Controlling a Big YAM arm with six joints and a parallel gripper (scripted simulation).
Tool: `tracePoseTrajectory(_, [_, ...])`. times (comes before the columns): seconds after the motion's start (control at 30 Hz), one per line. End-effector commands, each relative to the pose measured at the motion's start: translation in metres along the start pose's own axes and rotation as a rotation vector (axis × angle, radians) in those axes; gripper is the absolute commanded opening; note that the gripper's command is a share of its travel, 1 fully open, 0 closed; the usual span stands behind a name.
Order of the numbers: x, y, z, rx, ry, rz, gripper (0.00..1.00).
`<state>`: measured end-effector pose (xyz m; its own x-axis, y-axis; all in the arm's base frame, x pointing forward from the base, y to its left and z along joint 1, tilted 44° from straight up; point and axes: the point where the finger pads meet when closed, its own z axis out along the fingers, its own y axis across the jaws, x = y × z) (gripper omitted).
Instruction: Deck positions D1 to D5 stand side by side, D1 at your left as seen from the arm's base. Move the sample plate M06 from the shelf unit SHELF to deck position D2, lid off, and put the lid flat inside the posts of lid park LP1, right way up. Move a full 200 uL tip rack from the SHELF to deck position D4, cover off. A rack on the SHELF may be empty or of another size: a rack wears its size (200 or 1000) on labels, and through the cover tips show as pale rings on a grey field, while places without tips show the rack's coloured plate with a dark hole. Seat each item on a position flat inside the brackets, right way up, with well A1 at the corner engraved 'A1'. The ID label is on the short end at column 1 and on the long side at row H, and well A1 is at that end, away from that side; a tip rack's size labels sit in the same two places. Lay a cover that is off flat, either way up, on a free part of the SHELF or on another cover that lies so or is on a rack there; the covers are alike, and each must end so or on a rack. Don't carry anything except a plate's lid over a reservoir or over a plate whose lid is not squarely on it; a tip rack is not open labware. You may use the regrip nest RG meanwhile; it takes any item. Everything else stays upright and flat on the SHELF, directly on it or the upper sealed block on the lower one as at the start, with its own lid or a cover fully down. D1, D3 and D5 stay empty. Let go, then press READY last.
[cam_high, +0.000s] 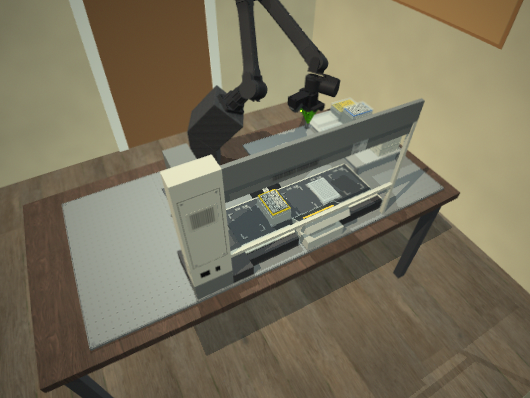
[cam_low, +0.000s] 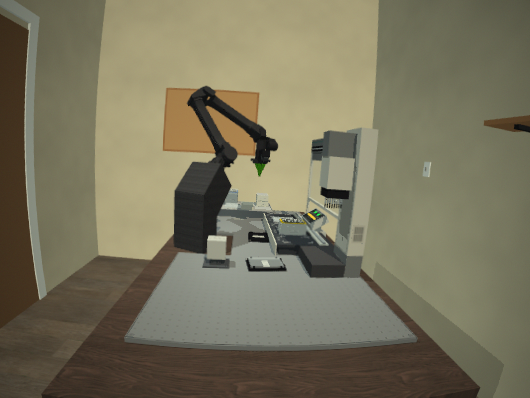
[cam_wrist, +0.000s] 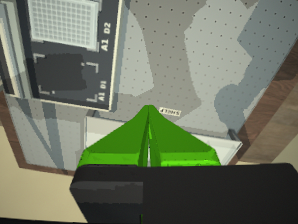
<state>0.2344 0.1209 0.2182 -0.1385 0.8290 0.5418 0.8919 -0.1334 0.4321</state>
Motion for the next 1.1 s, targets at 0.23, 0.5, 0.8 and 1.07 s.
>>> tracePoseTrajectory(0.23, [-0.021, -0.004, -0.004, -0.008, -0.004, 0.199, 0.0])
tracePoseTrajectory(0.5, [-0.062, -0.013, -0.001, 0.006, -0.005, 0.188, 0.0])
tracePoseTrajectory(0.8, [-0.095, -0.021, -0.001, 0.004, -0.003, 0.189, 0.0])
tracePoseTrajectory(1.07, [-0.134, -0.03, -0.001, 0.002, 0.0, 0.19, 0.0])
